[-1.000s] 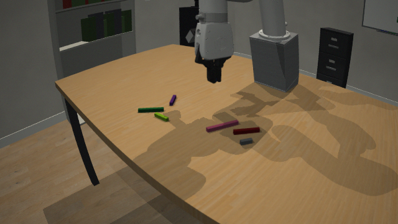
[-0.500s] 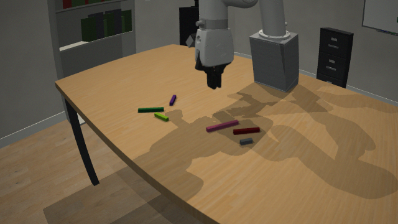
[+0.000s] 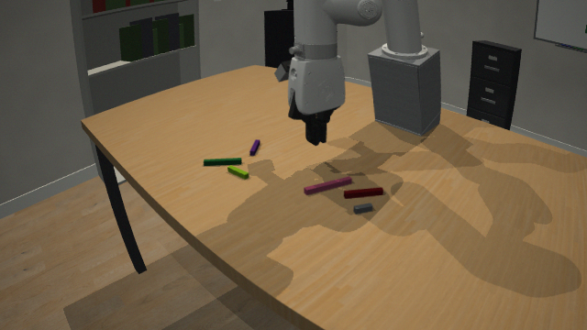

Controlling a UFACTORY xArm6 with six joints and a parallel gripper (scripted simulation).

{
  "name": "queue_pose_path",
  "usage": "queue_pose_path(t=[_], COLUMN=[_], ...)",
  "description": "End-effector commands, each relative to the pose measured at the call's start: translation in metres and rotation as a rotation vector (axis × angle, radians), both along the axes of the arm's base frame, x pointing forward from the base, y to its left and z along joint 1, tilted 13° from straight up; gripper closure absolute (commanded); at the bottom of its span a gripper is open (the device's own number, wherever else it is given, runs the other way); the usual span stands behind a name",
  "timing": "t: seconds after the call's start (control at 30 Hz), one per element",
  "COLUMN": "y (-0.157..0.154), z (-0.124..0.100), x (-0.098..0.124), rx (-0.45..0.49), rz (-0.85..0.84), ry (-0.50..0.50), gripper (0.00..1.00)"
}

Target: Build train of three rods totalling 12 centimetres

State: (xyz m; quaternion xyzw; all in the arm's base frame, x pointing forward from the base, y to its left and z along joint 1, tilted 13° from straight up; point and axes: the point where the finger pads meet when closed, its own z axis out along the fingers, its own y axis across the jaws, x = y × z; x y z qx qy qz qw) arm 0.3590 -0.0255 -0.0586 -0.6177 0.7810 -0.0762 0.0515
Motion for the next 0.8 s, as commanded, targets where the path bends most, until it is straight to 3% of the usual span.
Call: queue_pose_path(t=[0.0,0.77], y=[0.000,0.000], z=[-0.008,-0.034], x=[0.003,0.009], rx=[0.048,0.048], rz=[0.010,0.010], ry=[-0.054,-0.054], gripper=[0.96,0.96])
